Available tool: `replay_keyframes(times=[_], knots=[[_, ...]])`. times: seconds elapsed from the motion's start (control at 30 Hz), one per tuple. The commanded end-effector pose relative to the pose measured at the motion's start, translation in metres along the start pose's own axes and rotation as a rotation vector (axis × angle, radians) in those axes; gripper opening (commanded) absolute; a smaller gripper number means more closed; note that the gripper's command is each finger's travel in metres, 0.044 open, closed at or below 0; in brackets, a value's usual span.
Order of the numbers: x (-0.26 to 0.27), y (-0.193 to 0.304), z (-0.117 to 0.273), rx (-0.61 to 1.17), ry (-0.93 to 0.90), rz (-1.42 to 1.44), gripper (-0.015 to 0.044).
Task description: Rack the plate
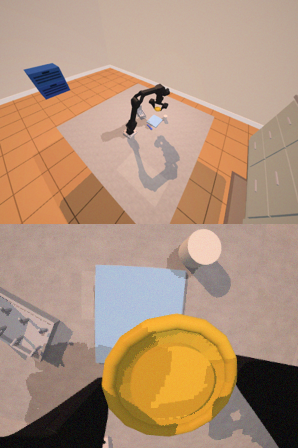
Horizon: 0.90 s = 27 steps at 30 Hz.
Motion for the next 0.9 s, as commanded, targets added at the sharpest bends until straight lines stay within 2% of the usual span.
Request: replay_keyframes(times=[0.0, 0.87], knots=[[0.009, 0.0, 0.001, 0.003, -0.002, 0.135, 0.0], [0.061, -0.003, 0.002, -0.001, -0.009, 1.038, 0.0]])
Point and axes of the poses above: the point midway between the two fingers, 35 mm back from their tips, its own z axis back along the fingers, its own x axis across the jaws, y = z × x, the point moved 9 cm from there along z, back along the fingers, and after that the axes turned 9 degrees about z, right-handed, at the moved point
